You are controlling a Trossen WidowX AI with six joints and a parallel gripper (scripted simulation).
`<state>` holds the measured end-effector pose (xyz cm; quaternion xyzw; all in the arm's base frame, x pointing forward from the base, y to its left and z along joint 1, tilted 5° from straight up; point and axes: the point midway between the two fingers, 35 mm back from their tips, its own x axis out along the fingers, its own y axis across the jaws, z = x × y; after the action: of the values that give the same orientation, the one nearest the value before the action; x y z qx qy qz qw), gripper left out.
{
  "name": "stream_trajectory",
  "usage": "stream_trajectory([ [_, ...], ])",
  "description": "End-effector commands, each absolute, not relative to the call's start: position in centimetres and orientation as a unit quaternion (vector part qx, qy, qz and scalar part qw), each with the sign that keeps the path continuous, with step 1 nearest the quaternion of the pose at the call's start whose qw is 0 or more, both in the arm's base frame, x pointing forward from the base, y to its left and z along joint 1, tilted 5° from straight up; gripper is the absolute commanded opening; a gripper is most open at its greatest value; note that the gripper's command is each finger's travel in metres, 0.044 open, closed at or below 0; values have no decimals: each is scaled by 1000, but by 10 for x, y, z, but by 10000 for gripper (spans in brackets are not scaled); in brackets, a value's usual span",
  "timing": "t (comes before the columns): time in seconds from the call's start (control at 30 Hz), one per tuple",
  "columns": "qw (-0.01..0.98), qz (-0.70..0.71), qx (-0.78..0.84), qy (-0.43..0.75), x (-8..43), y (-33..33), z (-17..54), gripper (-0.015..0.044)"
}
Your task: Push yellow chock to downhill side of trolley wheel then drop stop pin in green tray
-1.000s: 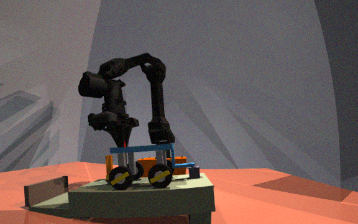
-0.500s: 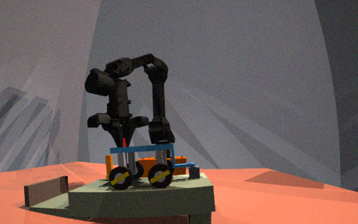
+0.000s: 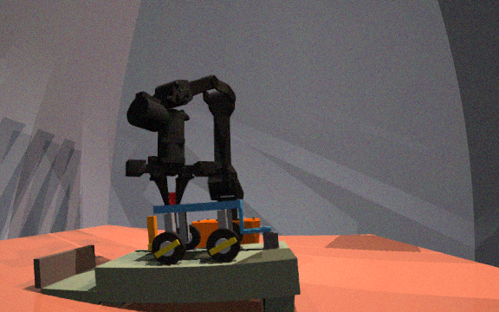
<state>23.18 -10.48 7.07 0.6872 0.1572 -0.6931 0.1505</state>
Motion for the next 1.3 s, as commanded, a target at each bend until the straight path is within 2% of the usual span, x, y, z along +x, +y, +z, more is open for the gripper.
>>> stream_trajectory([
  [0.0,120,-703,693,109,232,-104,71,0],
  [0.3,49,-711,701,2,232,-102,72,0],
  [0.97,26,-715,698,-31,204,-102,52,0],
  [1.27,-30,-716,697,24,204,-98,29,0],
])
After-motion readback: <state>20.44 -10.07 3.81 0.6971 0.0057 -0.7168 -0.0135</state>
